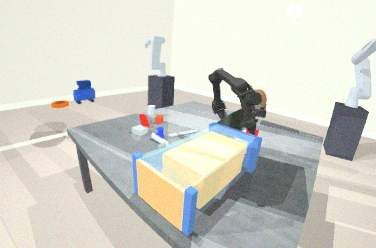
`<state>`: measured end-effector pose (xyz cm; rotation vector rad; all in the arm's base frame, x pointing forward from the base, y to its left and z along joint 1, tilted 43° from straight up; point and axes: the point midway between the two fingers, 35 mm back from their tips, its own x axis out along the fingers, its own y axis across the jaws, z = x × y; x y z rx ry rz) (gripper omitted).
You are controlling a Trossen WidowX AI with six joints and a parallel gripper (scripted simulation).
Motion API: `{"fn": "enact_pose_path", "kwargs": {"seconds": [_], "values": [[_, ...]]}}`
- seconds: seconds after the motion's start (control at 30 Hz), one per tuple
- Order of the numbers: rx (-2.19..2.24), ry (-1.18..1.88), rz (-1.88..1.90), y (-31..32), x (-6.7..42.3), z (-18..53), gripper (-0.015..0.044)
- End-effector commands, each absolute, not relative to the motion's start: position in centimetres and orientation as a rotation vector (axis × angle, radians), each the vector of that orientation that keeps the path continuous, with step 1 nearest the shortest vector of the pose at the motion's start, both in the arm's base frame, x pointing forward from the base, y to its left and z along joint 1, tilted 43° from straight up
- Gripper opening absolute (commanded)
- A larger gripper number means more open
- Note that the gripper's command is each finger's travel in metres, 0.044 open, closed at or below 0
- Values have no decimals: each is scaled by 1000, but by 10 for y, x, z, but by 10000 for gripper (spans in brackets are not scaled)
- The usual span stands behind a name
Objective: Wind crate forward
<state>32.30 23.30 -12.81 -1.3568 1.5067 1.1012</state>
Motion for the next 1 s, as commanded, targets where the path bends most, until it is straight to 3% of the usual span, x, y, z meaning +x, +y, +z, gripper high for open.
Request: {"fn": "enact_pose_path", "kwargs": {"seconds": [0.0,0.97], "values": [[-1345,1497,1140,250,310,-141,0],[-1343,1496,1142,270,281,-154,0]]}}
